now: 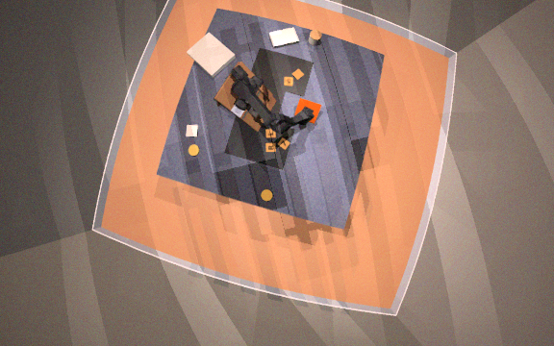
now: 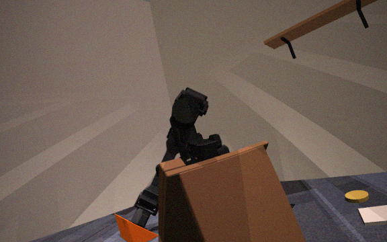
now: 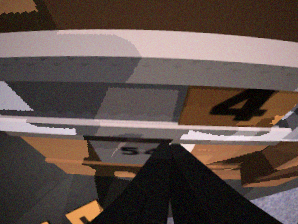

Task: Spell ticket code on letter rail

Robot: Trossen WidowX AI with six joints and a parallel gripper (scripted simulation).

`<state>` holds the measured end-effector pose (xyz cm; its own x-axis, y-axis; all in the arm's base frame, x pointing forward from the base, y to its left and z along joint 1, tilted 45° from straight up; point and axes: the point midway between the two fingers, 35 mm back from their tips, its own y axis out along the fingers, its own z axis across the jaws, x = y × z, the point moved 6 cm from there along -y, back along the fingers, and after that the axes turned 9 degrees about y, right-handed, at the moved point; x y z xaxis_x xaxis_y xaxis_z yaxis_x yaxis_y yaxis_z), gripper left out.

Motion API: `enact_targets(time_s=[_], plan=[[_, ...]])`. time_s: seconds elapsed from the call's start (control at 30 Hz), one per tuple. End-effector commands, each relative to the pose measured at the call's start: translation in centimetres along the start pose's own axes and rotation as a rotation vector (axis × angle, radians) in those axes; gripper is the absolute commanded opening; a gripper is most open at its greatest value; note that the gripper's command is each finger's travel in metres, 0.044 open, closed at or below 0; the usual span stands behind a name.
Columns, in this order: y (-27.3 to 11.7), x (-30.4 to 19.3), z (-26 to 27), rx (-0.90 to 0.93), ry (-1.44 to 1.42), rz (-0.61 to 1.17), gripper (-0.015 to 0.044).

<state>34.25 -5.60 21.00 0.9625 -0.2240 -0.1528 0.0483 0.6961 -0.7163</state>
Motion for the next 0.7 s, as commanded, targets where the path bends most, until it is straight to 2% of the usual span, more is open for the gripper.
enact_targets(time_s=[0.0, 0.67], plan=[[0.07, 0.39, 0.02, -0.008, -0.013, -0.003, 0.0], [0.78, 1.11, 0.2, -0.008, -0.014, -0.004, 0.0]])
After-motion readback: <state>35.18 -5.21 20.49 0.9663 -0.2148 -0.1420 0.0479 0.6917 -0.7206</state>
